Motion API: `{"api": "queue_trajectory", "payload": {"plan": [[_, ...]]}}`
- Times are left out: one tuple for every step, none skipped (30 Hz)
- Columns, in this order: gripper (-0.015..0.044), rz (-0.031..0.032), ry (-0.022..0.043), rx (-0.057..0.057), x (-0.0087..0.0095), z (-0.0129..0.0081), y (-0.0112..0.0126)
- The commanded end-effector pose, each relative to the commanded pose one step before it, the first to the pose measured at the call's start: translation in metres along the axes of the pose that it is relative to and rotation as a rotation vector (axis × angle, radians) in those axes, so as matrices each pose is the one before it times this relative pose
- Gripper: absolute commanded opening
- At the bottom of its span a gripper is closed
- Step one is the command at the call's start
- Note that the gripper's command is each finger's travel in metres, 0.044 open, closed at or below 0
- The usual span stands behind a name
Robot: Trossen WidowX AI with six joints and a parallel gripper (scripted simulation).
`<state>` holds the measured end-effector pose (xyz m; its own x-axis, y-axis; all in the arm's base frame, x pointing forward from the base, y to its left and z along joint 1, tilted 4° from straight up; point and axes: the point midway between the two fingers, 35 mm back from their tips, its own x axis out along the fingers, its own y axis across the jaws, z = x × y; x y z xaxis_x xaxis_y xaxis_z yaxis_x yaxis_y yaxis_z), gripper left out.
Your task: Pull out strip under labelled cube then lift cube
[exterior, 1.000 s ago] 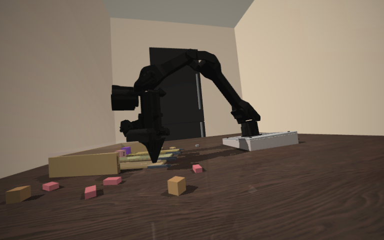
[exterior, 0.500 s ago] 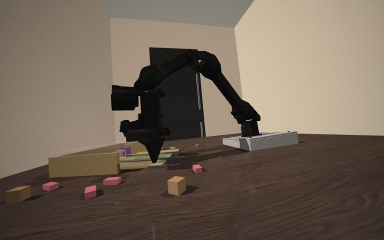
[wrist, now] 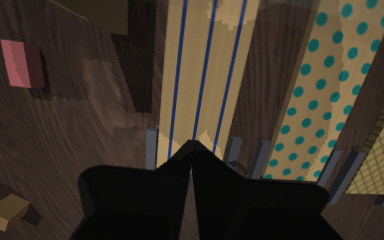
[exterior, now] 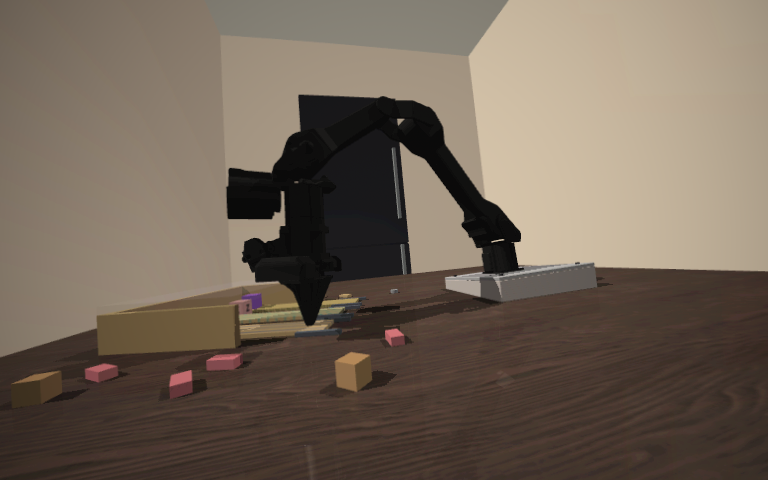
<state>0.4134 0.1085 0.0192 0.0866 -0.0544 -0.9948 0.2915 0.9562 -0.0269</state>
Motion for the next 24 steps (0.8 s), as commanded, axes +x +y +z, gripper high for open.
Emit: {"api": "queue_trajectory", "payload": {"plan": [[0.0000,-0.00641,0.01945,-0.0042,0.00430,-0.01275,-0.00007],[0.0000,0.00000,0.00016,0.0000,0.00008,-0.00156,-0.00003],[0.0000,0.00000,0.00016,0.0000,0.00008,-0.00157,-0.00004],[0.0000,0.00000,0.00016,0.0000,0.00008,-0.00158,-0.00002],[0.0000,0.00000,0.00016,0.0000,0.00008,-0.00160,-0.00003],[0.0000,0.00000,0.00016,0.0000,0.00008,-0.00159,-0.00001],[0.0000,0.00000,0.00016,0.0000,0.00009,-0.00159,-0.00002],[0.0000,0.00000,0.00016,0.0000,0.00008,-0.00158,-0.00001],[0.0000,0.00000,0.00016,0.0000,0.00009,-0.00158,-0.00002],[0.0000,0.00000,0.00016,0.0000,0.00008,-0.00157,-0.00001],[0.0000,0.00000,0.00016,0.0000,0.00009,-0.00158,-0.00001],[0.0000,0.00000,0.00015,0.0000,0.00008,-0.00156,0.00000],[0.0000,0.00000,0.00016,0.0000,0.00009,-0.00157,-0.00001],[0.0000,0.00000,0.00015,0.0000,0.00008,-0.00155,0.00000],[0.0000,0.00000,0.00015,0.0000,0.00009,-0.00156,-0.00001],[0.0000,0.00000,0.00015,0.0000,0.00008,-0.00153,0.00000],[0.0000,0.00000,0.00015,0.0000,0.00009,-0.00155,-0.00001],[0.0000,0.00000,0.00015,0.0000,0.00008,-0.00152,0.00000],[0.0000,0.00000,0.00015,0.0000,0.00009,-0.00154,-0.00001],[0.0000,0.00000,0.00015,0.0000,0.00008,-0.00151,0.00000],[0.0000,0.00000,0.00015,0.0000,0.00009,-0.00153,-0.00001],[0.0000,0.00000,0.00015,0.0000,0.00008,-0.00150,0.00000],[0.0000,0.00000,0.00015,0.0000,0.00009,-0.00152,-0.00001],[0.0000,0.00000,0.00015,0.0000,0.00008,-0.00149,0.00000]]}}
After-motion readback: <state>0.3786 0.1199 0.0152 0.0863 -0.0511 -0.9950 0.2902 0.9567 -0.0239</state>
